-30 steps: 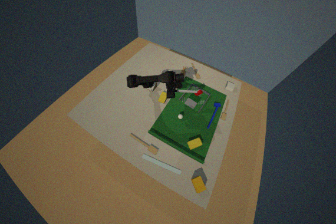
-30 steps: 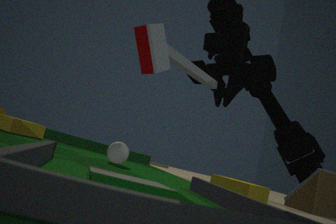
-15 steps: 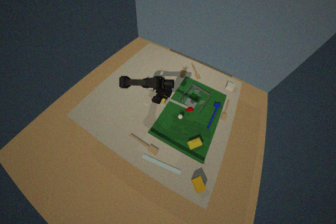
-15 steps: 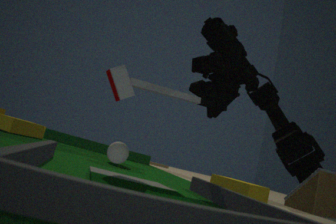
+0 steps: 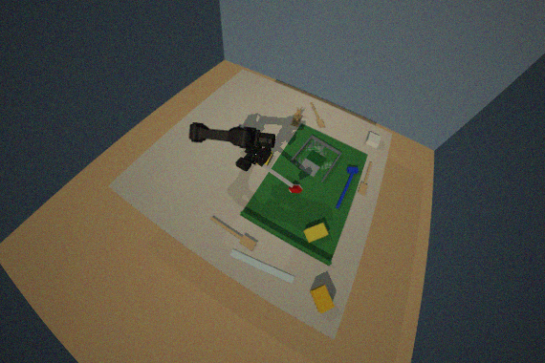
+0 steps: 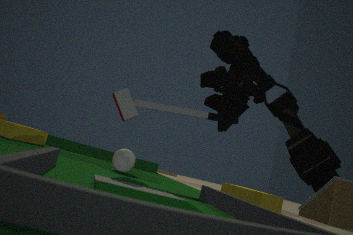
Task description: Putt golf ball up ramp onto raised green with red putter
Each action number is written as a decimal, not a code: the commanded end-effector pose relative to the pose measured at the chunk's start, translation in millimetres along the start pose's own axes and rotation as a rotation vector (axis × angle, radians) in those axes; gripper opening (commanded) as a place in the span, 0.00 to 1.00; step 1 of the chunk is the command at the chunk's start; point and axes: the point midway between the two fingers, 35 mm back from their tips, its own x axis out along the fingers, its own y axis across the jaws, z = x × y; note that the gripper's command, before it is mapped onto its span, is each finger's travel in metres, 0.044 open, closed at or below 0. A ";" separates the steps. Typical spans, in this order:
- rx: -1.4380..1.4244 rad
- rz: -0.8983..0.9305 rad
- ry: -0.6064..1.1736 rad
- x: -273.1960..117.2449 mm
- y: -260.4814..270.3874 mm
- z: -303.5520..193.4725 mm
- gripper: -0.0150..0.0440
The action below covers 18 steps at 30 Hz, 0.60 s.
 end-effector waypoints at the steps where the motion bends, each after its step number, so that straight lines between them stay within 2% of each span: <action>1: 0.025 -0.025 0.037 11.3 -0.9 1.0 0.25; 7: 0.057 -0.060 0.120 33.7 -1.6 -0.1 0.25; 18: 0.058 -0.060 0.122 44.3 -2.2 -1.1 0.25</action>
